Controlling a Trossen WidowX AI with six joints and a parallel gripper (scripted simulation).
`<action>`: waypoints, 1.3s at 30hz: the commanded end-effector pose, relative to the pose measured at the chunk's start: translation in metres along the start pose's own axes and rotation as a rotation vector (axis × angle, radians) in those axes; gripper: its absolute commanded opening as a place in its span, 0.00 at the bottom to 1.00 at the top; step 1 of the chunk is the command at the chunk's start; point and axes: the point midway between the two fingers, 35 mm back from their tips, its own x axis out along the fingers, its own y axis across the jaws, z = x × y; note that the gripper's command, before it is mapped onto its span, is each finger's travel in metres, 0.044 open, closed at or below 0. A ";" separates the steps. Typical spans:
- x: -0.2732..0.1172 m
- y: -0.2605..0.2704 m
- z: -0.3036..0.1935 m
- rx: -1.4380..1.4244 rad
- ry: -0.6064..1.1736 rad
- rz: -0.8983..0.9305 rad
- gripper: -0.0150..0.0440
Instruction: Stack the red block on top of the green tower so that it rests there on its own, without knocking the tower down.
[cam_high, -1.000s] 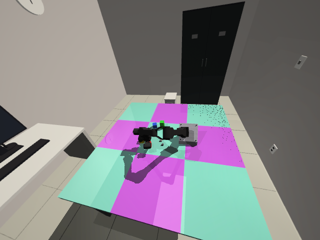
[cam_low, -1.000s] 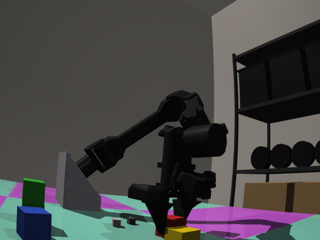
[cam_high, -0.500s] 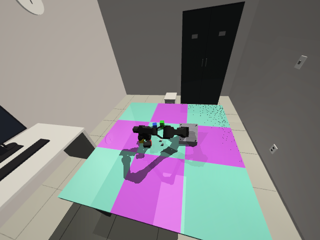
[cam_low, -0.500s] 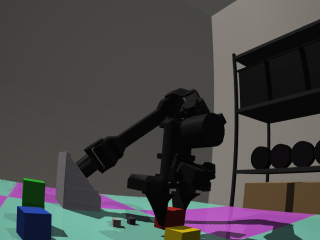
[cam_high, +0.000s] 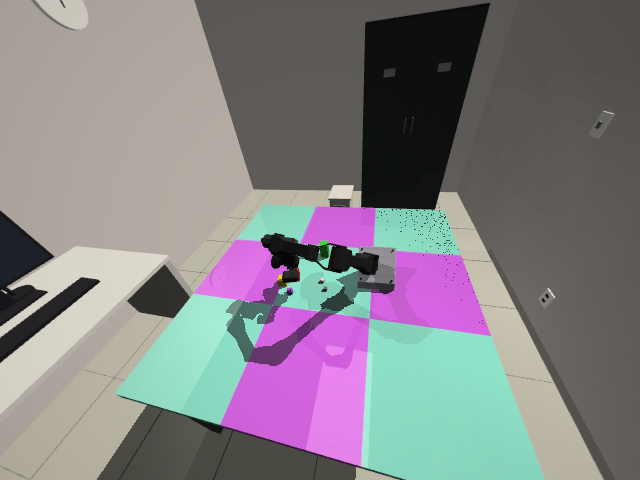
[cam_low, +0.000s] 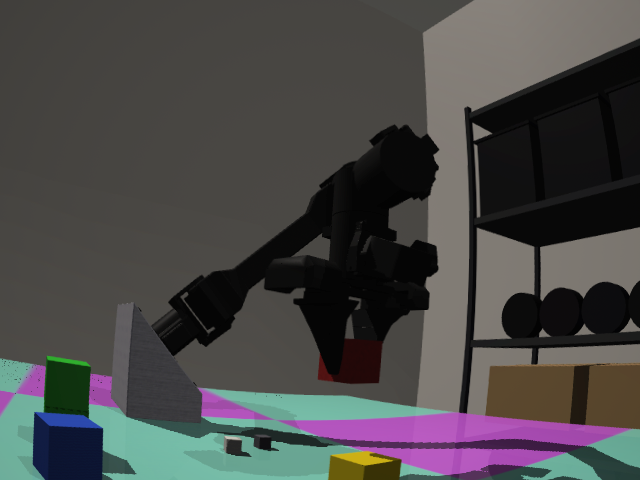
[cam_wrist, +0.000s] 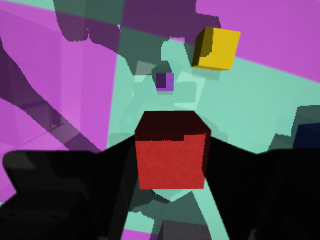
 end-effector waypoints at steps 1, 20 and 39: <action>-0.018 0.000 0.000 -0.003 0.000 -0.005 0.25; -0.028 -0.078 -0.017 0.010 -0.008 -0.046 0.25; -0.030 -0.210 -0.098 0.007 0.005 -0.043 0.25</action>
